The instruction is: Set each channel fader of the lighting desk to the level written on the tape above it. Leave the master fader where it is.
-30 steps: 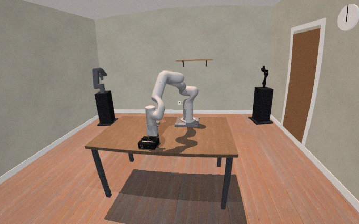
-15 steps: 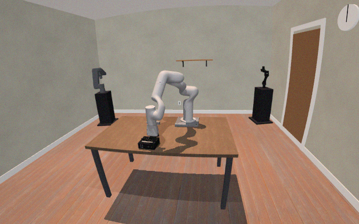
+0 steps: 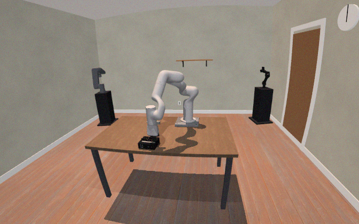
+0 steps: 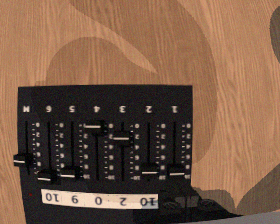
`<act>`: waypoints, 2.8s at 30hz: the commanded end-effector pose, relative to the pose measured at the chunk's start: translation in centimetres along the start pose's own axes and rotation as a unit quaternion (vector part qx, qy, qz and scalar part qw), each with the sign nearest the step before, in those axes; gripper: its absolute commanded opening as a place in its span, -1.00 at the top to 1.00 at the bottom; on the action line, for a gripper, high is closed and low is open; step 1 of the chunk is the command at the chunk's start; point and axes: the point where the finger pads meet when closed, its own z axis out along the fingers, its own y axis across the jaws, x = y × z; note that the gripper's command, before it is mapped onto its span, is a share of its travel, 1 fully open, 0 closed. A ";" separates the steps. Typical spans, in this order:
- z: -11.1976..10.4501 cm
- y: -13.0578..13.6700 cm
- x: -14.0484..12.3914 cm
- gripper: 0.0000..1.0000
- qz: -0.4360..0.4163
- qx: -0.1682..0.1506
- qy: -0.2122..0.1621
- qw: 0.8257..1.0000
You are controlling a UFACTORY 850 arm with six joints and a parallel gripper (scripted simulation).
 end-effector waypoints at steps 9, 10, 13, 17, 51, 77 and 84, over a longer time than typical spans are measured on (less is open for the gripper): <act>-0.1 0.0 0.5 1.00 0.000 0.000 -0.001 1.000; -0.1 0.0 0.6 1.00 0.000 0.000 -0.001 1.000; -0.1 0.0 0.8 1.00 0.000 0.000 -0.001 1.000; -0.1 0.0 0.9 1.00 0.000 0.000 -0.001 1.000; -0.1 0.0 2.0 1.00 0.000 0.000 -0.001 1.000; -0.1 0.0 1.9 1.00 0.000 0.000 -0.001 1.000; -0.1 0.0 1.6 1.00 0.000 0.000 -0.001 1.000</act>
